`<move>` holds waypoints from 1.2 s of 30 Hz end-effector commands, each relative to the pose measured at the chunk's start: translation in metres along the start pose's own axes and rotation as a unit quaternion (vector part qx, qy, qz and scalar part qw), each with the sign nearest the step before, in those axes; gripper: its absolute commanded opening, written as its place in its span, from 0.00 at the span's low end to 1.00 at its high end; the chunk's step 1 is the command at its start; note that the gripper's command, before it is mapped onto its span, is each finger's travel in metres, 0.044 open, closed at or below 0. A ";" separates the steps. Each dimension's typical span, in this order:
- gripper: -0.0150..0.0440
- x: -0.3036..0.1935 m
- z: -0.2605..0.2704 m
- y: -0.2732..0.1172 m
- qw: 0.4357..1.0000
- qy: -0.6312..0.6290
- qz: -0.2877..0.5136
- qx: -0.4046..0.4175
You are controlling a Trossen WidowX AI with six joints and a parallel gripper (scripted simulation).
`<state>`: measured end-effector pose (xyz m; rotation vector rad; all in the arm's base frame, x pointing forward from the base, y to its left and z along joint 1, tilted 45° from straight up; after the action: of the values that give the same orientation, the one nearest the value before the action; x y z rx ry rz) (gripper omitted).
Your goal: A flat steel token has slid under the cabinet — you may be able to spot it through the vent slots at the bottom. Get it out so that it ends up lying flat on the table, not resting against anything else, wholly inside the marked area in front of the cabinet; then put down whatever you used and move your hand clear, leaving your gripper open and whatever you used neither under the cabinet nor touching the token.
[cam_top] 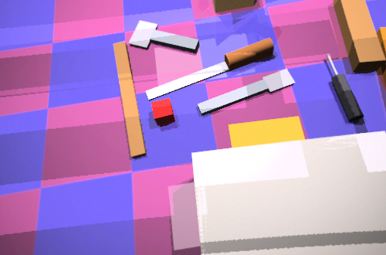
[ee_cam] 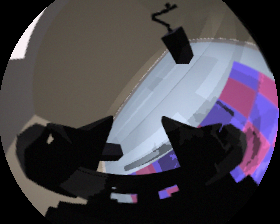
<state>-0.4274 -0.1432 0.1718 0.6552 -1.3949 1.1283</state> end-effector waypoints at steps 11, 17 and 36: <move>0.46 0.000 0.000 0.000 1.000 0.000 0.000 0.000; 0.37 -0.003 -0.004 0.002 1.000 0.000 0.000 0.000; 0.25 -0.006 -0.010 0.005 1.000 0.003 -0.002 -0.002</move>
<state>-0.4267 -0.1334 0.1637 0.6505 -1.3892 1.1228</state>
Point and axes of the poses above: the point midway between the two fingers, 35 mm back from their tips, its own y axis out along the fingers, its own z axis across the jaws, x = y × z, the point moved 5 cm from there along -y, back along the fingers, and after that the axes turned 1 degree about -y, right-handed, at the moved point
